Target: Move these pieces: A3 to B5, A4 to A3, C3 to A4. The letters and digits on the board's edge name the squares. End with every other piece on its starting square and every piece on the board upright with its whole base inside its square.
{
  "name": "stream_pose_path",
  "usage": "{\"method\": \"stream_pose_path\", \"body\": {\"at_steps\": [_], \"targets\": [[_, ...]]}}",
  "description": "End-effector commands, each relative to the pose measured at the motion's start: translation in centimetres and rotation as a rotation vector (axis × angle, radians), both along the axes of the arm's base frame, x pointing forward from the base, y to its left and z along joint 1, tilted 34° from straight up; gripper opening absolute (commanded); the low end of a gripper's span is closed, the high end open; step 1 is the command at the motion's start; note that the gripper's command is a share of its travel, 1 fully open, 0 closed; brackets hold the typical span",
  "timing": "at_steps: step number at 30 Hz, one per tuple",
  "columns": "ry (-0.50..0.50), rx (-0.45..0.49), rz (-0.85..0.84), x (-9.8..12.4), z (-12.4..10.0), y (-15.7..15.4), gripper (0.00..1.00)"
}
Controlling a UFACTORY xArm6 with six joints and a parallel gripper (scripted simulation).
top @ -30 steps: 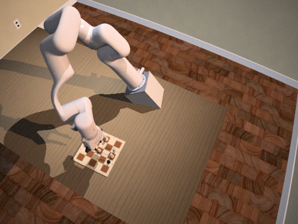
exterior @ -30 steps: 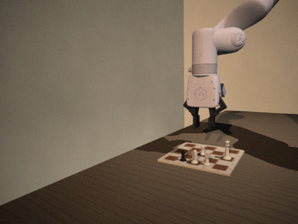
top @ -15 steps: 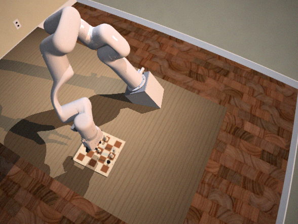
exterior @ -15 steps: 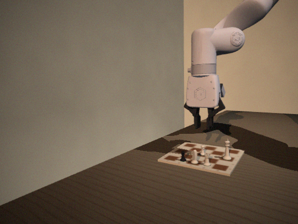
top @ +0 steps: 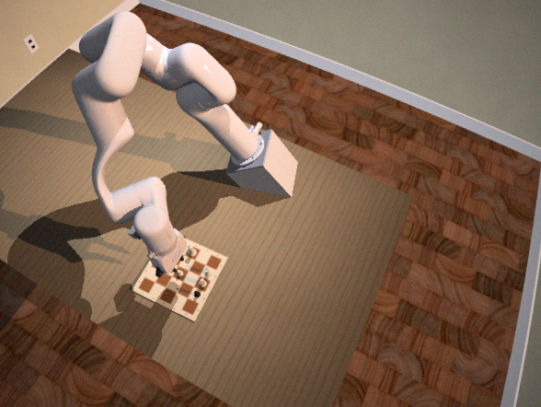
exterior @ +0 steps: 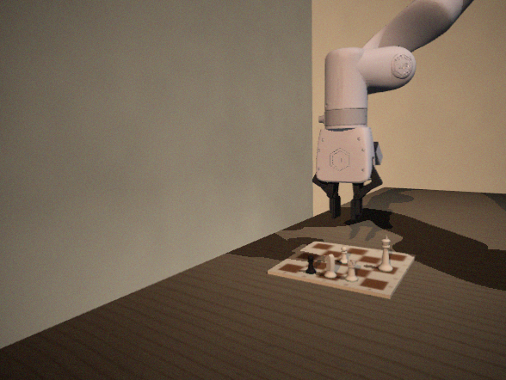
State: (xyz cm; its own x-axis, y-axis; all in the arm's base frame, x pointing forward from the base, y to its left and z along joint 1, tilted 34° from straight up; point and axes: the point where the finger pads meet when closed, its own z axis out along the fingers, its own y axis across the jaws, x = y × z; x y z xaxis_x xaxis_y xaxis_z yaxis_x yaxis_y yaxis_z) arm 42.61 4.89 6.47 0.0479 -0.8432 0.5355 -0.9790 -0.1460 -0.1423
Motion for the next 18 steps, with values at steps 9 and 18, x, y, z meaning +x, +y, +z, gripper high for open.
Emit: {"method": "stream_pose_path", "body": {"at_steps": [9,18], "targets": [[-0.003,0.001,0.001,0.15,-0.06,-0.02,0.34],[-0.002,0.002,0.001,0.34,-0.74,-0.45,0.34]]}}
